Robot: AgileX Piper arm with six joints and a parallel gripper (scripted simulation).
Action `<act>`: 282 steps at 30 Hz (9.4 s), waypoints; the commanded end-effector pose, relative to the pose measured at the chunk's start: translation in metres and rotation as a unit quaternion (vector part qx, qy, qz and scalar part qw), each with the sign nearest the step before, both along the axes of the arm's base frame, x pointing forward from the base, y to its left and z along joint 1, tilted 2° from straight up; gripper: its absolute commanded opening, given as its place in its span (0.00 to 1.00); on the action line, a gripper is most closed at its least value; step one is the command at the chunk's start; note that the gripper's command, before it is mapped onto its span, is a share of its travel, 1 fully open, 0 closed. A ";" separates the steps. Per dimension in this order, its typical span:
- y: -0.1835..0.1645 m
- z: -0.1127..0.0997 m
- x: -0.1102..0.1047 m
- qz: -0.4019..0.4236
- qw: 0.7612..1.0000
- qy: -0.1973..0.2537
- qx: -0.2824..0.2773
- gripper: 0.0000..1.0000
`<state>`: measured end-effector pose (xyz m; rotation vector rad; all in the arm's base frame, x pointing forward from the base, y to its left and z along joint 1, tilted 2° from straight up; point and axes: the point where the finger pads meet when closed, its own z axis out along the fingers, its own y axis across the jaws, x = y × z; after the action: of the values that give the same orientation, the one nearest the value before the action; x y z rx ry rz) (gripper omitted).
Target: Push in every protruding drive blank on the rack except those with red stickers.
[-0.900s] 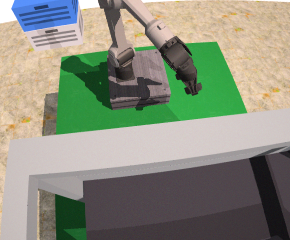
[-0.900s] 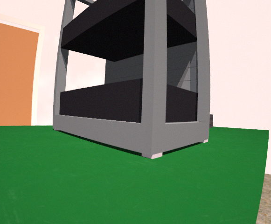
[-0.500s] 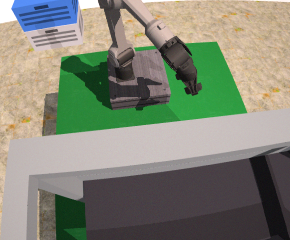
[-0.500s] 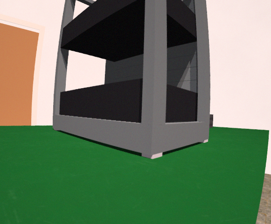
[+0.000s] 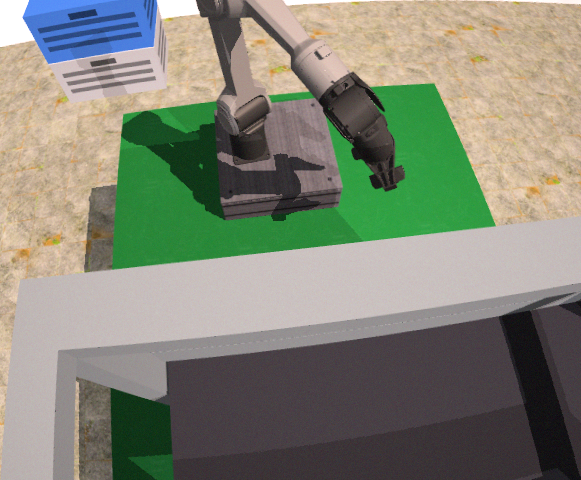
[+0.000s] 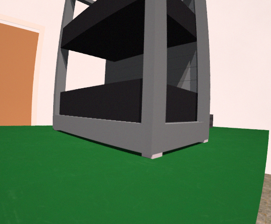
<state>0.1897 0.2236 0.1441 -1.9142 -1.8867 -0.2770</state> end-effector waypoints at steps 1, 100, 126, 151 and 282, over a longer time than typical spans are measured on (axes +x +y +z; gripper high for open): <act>0.000 0.000 0.000 0.000 1.000 -0.001 0.000 1.00; -0.169 0.149 0.070 -0.142 0.647 -0.743 -0.095 1.00; -0.225 0.142 0.055 -0.175 0.606 -0.750 -0.197 1.00; -0.226 0.142 0.055 -0.176 0.605 -0.750 -0.199 1.00; -0.252 0.143 0.168 -0.176 0.606 -0.750 -0.200 1.00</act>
<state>0.3603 -0.0246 0.2866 -2.5751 -2.3990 -2.4221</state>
